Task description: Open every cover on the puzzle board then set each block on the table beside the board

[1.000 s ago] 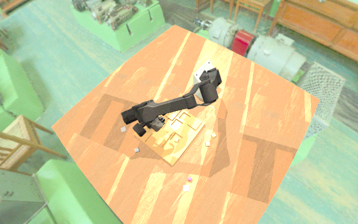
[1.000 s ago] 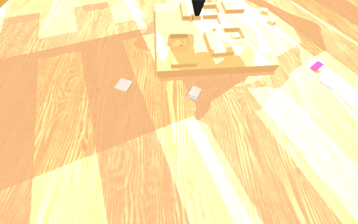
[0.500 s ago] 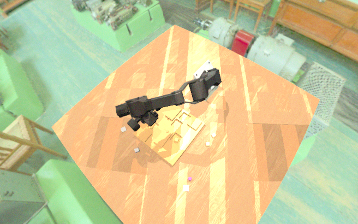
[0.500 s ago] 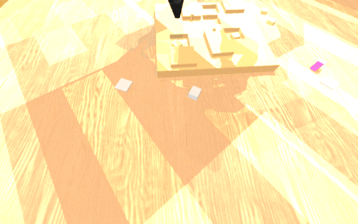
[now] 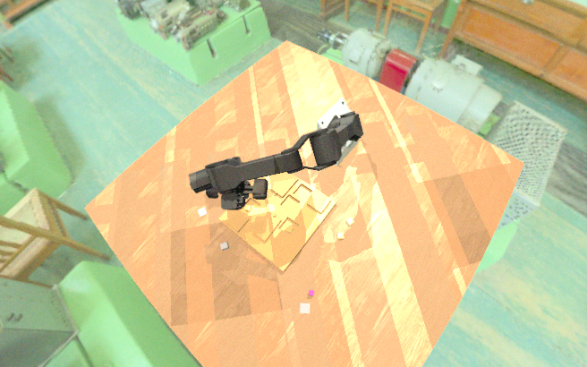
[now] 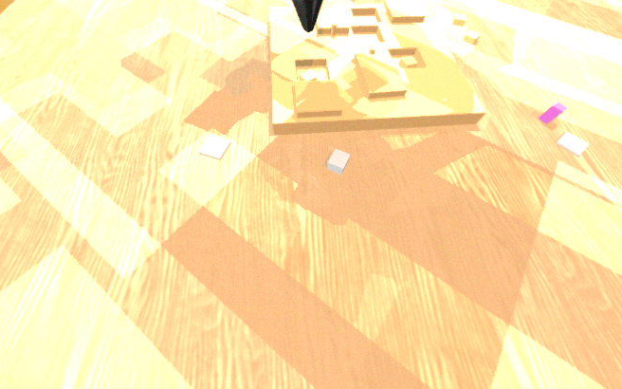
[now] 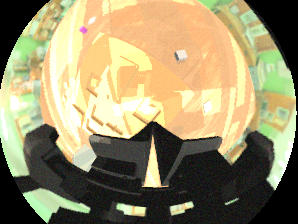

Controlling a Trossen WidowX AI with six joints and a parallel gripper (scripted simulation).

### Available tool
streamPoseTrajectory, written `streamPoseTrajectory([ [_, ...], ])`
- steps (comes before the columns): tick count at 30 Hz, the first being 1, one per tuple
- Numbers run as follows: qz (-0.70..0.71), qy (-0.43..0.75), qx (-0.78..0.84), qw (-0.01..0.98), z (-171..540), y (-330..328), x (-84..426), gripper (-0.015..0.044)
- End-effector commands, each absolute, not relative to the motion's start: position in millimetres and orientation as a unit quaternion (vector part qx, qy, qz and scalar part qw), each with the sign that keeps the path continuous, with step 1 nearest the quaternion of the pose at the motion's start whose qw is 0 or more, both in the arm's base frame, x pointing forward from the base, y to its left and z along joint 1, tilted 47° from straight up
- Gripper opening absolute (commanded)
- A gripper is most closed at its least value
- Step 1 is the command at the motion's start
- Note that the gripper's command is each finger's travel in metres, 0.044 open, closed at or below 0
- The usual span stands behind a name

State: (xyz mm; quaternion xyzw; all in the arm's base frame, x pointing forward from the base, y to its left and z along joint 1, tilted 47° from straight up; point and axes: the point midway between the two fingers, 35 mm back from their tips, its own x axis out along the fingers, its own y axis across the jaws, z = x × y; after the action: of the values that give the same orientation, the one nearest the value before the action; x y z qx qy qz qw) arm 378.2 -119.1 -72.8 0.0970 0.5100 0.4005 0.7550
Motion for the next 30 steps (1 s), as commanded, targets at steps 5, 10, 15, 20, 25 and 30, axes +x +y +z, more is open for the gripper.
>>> streamPoseTrajectory([
  [5,0.374,0.531,0.135,0.748,-73.0,-119.1,377.7,0.0000],
  [10,0.374,0.531,0.135,0.748,-74.9,-114.7,378.6,0.0000],
  [15,0.374,0.531,0.135,0.748,-89.3,-101.7,382.2,0.0000],
  [20,0.374,0.531,0.135,0.748,-104.0,-84.4,386.4,0.0000],
  [25,0.375,0.531,0.136,0.748,-106.7,-82.3,387.1,0.0000],
  [30,0.375,0.531,0.136,0.748,-109.1,-79.7,387.8,0.0000],
])
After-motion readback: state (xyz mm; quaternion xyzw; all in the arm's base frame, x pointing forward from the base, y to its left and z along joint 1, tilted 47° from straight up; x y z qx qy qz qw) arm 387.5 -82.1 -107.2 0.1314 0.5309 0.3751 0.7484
